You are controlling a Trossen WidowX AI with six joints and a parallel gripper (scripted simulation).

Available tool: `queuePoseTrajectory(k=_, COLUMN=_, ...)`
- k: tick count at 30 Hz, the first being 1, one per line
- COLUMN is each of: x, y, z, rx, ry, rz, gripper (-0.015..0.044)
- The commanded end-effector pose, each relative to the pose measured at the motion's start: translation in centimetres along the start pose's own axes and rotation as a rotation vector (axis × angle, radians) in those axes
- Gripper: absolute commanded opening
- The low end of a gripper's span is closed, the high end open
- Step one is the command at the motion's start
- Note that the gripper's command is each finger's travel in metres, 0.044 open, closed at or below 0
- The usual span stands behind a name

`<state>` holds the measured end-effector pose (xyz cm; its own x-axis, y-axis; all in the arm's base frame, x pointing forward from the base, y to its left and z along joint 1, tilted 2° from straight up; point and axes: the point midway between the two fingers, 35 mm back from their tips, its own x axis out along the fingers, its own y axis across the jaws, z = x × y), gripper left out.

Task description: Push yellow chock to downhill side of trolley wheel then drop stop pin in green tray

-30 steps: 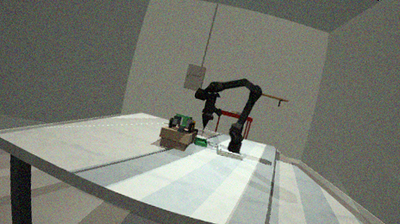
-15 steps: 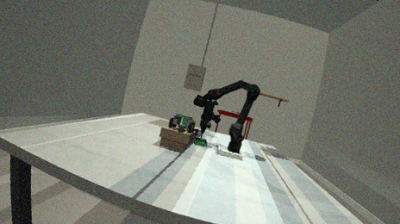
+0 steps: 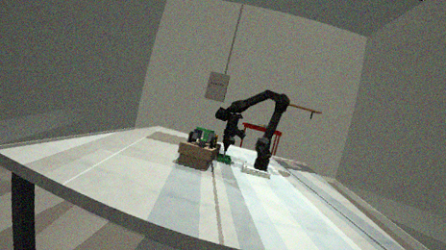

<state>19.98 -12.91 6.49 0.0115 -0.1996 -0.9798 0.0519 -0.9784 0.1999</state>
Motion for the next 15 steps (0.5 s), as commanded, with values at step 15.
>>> queuePoseTrajectory(k=15, x=0.18, y=-1.09, z=-0.08, rx=0.003, ry=-0.005, rz=0.003, gripper=0.0190)
